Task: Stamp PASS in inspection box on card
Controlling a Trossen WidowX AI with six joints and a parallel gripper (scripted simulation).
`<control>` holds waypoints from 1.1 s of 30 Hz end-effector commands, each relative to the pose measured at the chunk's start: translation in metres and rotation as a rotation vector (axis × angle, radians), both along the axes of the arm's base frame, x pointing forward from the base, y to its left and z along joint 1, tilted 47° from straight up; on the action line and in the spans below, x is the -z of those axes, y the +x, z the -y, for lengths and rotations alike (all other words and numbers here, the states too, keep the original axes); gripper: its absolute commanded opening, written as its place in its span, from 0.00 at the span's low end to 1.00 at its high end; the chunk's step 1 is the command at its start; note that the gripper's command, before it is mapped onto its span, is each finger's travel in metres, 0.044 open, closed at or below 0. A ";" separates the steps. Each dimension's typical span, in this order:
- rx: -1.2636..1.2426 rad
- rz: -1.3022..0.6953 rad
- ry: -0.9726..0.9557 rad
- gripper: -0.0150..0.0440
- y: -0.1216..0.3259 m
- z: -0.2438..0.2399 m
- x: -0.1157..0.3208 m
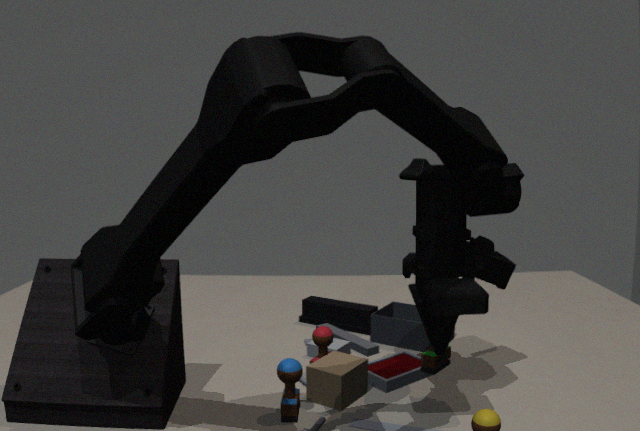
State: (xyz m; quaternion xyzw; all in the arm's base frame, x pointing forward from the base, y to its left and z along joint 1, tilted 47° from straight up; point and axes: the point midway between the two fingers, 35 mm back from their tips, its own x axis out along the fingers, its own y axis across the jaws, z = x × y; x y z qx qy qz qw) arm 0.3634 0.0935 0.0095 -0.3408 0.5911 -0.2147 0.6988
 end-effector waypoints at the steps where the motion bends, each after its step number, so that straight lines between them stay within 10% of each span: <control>1: 0.003 0.000 0.005 0.25 -0.001 -0.002 -0.001; 33: 0.002 0.002 0.002 0.25 -0.005 -0.013 -0.012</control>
